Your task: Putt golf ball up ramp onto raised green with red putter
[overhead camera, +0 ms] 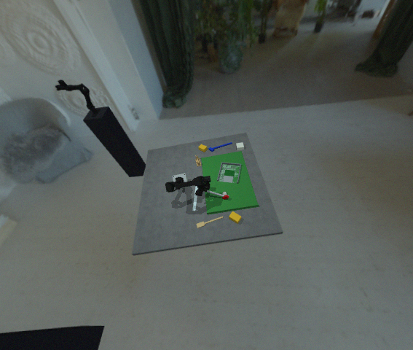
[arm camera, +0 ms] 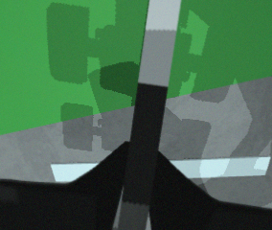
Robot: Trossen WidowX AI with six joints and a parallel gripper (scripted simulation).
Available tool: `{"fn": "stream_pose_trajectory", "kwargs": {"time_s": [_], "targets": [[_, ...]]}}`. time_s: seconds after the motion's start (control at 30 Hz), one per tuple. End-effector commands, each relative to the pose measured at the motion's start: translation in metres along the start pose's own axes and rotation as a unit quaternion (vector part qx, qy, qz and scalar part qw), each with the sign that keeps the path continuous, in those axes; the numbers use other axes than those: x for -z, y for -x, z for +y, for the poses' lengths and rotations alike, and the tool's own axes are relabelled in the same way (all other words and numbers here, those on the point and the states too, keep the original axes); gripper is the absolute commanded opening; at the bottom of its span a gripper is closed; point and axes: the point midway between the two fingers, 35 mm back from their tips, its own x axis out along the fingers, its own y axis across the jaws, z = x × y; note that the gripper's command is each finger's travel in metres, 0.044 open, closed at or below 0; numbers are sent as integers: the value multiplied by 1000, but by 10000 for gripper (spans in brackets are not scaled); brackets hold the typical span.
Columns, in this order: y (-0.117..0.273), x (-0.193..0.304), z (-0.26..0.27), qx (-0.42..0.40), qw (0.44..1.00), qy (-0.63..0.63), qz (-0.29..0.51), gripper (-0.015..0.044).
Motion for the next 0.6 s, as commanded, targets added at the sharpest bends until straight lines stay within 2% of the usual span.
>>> {"fn": "stream_pose_trajectory", "kwargs": {"time_s": [0.0,0.07,0.3,0.57], "targets": [[0,7,58,1,1000,8,0,0],[1,12,75,4,1000,8,-3,0],[3,12,77,4,1000,8,-3,0],[35,11,79,2,1000,8,-2,0]]}}
